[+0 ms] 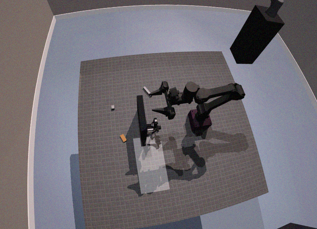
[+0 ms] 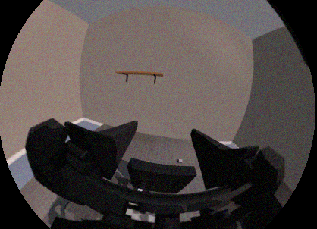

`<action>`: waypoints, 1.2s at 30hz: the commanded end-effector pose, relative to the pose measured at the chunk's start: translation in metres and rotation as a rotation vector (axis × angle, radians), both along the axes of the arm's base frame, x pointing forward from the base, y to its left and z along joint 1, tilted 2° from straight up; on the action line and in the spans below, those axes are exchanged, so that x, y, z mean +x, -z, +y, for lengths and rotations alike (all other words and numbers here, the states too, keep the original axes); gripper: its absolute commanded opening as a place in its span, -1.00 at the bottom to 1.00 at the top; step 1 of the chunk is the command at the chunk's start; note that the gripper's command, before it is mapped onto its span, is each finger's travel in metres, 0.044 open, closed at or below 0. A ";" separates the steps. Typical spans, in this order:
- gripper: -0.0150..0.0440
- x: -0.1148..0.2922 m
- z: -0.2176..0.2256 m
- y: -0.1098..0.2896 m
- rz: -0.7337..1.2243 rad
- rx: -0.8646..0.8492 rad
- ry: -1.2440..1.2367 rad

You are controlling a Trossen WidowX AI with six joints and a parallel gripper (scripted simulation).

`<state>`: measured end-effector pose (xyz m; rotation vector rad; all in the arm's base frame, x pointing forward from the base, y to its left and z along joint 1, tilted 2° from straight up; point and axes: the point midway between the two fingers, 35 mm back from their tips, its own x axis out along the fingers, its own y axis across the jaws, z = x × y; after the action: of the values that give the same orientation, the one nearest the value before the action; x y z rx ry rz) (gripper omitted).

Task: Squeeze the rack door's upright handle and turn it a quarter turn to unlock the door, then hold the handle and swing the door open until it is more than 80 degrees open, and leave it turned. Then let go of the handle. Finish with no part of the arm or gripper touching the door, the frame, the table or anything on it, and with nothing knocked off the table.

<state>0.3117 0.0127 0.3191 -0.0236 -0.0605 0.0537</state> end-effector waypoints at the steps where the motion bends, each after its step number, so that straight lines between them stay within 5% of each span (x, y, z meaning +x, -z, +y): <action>1: 0.78 0.001 0.000 0.000 0.005 0.000 0.000; 5: 0.49 0.011 0.002 0.009 0.095 0.006 -0.003; 36: 0.49 0.040 0.020 0.098 0.936 0.015 0.009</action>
<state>0.3537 0.0307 0.2322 0.0177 0.7699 0.0626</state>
